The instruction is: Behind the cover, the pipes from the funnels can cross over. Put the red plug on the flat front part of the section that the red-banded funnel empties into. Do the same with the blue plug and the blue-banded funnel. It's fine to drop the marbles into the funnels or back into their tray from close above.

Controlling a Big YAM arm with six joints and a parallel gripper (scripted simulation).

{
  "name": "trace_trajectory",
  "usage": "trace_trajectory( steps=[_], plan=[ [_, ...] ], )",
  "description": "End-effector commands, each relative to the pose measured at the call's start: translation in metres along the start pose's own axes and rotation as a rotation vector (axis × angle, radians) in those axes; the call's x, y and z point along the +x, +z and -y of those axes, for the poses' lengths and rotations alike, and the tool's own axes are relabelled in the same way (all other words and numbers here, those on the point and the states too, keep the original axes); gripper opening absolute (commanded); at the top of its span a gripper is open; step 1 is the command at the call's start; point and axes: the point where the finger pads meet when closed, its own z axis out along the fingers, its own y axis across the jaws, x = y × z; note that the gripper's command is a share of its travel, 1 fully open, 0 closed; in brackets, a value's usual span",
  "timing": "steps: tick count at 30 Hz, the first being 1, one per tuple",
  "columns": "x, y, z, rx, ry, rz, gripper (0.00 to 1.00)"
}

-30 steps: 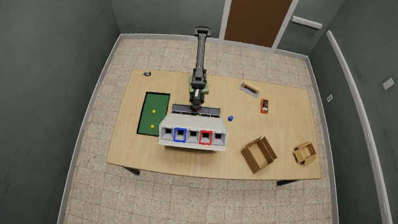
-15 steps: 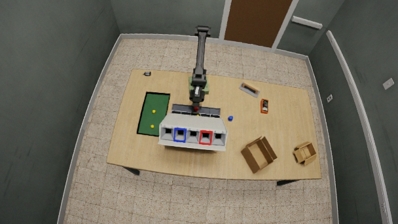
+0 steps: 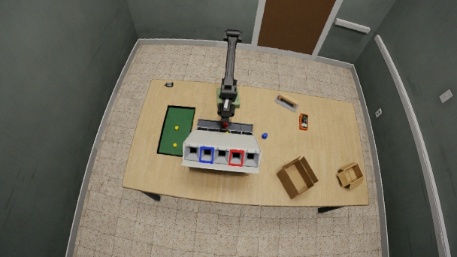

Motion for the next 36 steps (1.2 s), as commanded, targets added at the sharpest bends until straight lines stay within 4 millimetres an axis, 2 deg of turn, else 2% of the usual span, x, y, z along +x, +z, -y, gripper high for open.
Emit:
trace_trajectory(
  steps=[1,14,20,24,29,31,36],
  plan=[
    [-0.002,-0.005,-0.003,-0.003,-0.001,-0.005,0.59],
    [-0.005,-0.007,0.004,-0.003,0.0,-0.003,0.56],
    [-0.019,-0.018,0.016,-0.001,0.001,0.029,0.56],
    [-0.027,-0.018,0.033,0.003,0.001,0.049,0.56],
    [-0.032,-0.018,0.063,0.007,0.001,0.05,0.56],
    [-0.032,-0.018,0.063,0.007,0.001,0.05,0.56],
    [-0.038,-0.017,0.104,0.014,0.001,0.048,0.56]
  ],
)
